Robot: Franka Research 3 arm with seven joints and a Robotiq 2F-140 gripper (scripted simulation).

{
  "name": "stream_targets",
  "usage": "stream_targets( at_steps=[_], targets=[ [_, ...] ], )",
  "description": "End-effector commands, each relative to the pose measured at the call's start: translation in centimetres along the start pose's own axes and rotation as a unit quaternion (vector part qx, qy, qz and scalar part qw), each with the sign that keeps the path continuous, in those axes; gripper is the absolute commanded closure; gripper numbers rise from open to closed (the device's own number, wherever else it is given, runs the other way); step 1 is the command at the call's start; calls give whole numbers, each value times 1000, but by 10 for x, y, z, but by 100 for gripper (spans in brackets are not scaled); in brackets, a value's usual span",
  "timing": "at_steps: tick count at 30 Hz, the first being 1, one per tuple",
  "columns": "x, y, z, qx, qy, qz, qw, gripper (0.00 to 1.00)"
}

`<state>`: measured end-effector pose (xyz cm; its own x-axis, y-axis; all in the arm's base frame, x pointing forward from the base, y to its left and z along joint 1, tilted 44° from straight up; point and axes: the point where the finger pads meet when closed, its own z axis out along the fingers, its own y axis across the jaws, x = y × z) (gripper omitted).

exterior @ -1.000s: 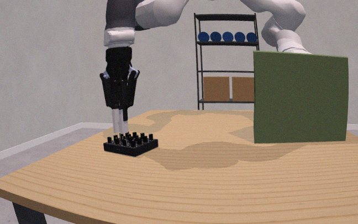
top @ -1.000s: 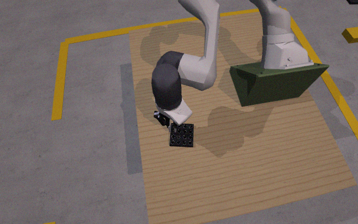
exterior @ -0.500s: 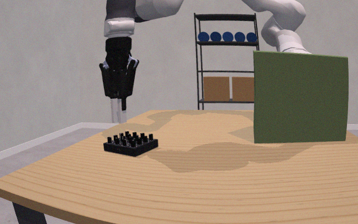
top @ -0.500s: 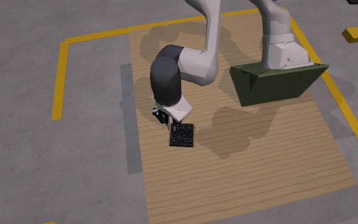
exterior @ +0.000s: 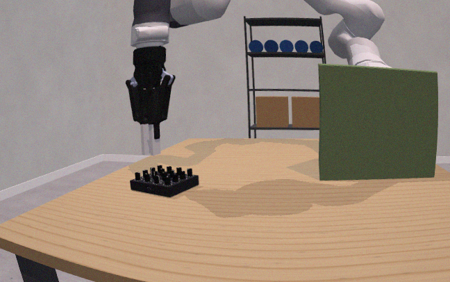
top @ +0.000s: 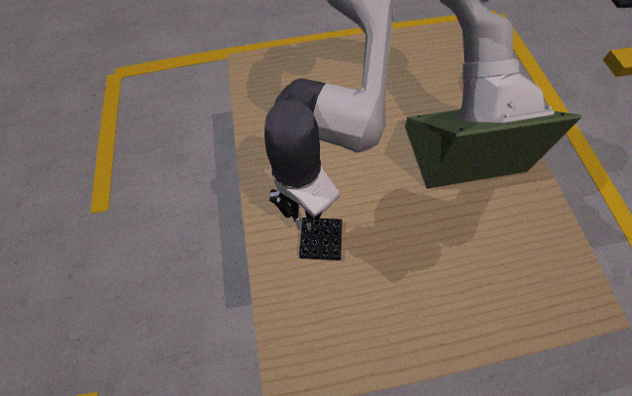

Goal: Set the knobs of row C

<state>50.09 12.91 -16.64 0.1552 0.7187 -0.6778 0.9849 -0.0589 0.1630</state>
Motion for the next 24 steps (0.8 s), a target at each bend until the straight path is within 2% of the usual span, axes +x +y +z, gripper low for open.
stream_targets(
  at_steps=[1, 5, 20, 22, 24],
  targets=[
    [0, -4, 0, 3, -3, 78, 997, 88],
    [0, -4, 0, 3, -3, 95, 995, 88],
    [0, -6, -2, 4, -6, 233, 973, 88],
    [0, -6, -2, 4, -6, 233, 973, 88],
    [0, -6, -3, 4, -6, 262, 965, 88]
  ],
)
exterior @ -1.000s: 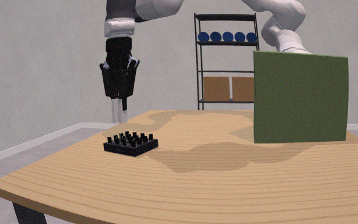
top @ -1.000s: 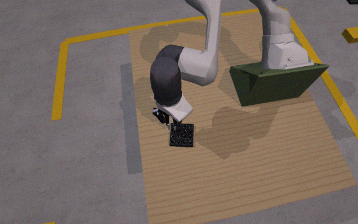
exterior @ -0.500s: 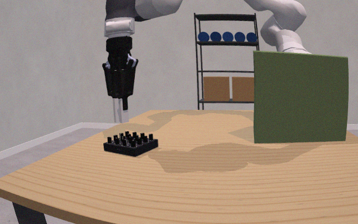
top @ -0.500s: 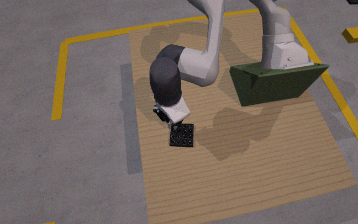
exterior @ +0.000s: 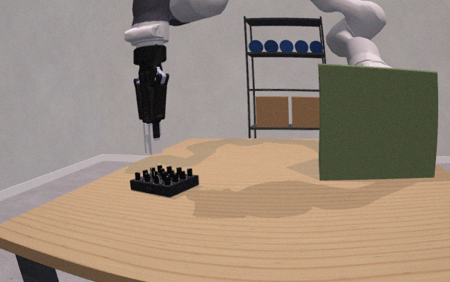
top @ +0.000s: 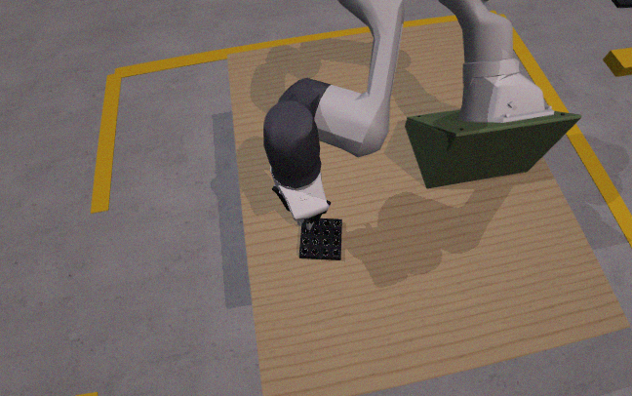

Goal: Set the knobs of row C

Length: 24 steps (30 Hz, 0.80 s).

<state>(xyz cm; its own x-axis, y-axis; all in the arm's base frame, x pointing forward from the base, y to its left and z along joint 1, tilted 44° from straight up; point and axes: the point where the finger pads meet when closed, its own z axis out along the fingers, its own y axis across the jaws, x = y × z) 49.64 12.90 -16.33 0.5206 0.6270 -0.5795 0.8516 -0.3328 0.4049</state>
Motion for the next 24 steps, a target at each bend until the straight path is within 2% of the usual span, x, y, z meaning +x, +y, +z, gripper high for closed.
stream_targets(
  at_steps=[1, 15, 24],
  targets=[
    [2, -3, 0, 0, 4, 78, 997, 88],
    [1, -3, -2, 1, 3, 180, 984, 88],
    [2, -3, -5, 1, 3, 269, 963, 88]
  ],
)
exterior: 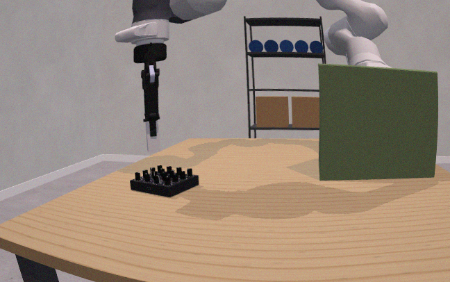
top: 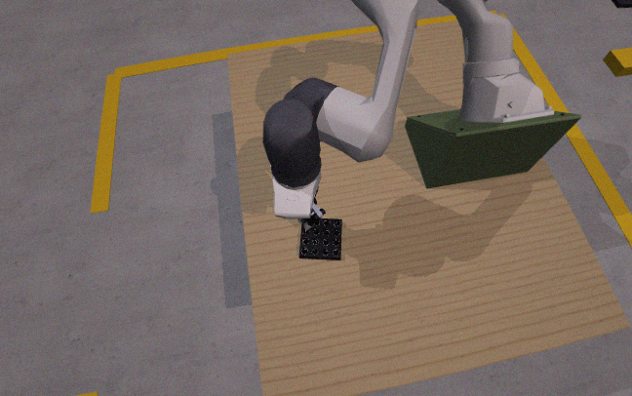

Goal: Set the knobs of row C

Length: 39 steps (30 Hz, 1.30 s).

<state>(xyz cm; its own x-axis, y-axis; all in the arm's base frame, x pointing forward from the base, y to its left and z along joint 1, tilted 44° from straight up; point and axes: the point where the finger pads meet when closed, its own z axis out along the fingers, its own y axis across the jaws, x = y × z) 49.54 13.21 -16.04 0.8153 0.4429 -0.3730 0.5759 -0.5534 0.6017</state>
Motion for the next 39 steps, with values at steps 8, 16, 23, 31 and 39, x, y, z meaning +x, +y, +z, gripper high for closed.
stream_targets(
  at_steps=[8, 16, 23, 31, 39],
  targets=[
    [1, -3, -2, 2, 4, 122, 993, 88],
    [2, -2, -5, 3, 5, 206, 979, 88],
    [3, -2, -7, 4, 6, 267, 964, 88],
    [4, -1, -10, 5, 8, 332, 943, 88],
    [5, -1, -13, 6, 9, 393, 919, 88]
  ],
)
